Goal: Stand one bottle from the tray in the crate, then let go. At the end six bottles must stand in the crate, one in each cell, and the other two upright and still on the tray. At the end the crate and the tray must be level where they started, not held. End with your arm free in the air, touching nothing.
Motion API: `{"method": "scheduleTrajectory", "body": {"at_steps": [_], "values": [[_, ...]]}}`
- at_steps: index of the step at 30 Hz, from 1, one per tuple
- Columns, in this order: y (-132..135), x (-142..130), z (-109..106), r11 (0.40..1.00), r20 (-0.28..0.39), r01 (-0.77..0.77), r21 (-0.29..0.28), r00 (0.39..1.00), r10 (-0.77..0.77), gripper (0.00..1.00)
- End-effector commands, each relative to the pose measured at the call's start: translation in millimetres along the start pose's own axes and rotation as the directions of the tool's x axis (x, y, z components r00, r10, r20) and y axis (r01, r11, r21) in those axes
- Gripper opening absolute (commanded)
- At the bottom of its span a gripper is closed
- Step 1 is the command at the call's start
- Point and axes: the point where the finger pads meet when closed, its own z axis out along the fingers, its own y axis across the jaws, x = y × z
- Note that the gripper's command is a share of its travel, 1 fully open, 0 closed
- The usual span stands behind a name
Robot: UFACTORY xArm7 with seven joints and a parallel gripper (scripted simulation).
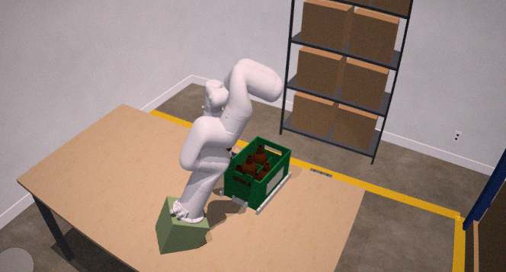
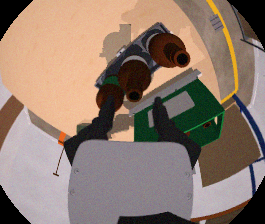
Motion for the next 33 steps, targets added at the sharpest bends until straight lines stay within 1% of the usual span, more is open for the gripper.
{"method": "scheduleTrajectory", "body": {"at_steps": [1, 17, 33], "values": [[0.0, 1.4, -0.9, 1.0, -0.004, 0.0, 0.0, 1.0, 0.0, 0.65], [0.0, 1.5, 9.0, 1.0, -0.004, 0.0, 0.0, 1.0, 0.0, 0.65], [0.0, 1.5, 27.3, 1.0, -0.004, 0.0, 0.0, 1.0, 0.0, 0.65]]}}
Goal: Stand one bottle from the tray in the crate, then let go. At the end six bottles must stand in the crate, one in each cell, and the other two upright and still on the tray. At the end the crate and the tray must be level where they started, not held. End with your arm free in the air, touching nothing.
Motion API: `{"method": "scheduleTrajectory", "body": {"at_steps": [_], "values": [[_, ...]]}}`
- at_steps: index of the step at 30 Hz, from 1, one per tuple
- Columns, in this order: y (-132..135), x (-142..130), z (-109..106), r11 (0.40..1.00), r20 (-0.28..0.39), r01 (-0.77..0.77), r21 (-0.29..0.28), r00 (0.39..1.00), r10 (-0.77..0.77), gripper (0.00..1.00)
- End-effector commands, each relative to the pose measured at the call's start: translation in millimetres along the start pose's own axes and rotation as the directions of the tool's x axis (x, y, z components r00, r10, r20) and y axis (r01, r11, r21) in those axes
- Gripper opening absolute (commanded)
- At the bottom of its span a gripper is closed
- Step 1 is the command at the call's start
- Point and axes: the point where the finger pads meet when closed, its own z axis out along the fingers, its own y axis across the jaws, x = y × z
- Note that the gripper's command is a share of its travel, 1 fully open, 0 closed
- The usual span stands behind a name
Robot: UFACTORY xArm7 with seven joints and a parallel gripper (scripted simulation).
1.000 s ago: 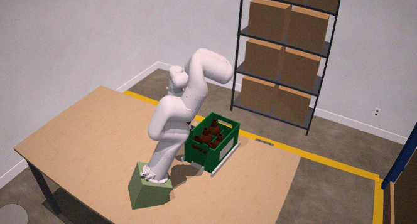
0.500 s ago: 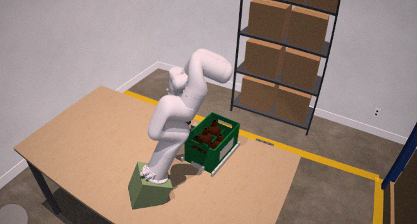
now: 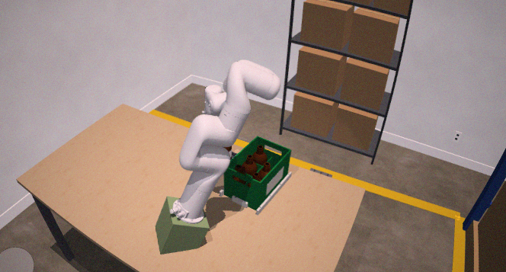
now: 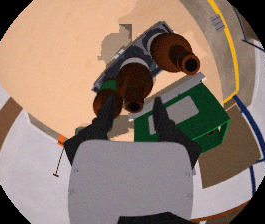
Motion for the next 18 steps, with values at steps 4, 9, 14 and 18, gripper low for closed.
{"method": "scheduleTrajectory", "body": {"at_steps": [4, 9, 14, 18], "values": [[0.0, 1.6, 5.0, 1.0, -0.004, 0.0, 0.0, 1.0, 0.0, 0.65], [0.0, 1.7, 9.3, 1.0, -0.004, 0.0, 0.0, 1.0, 0.0, 0.65], [0.0, 1.7, 12.0, 1.0, -0.004, 0.0, 0.0, 1.0, 0.0, 0.65], [0.0, 1.7, 12.7, 1.0, -0.004, 0.0, 0.0, 1.0, 0.0, 0.65]]}}
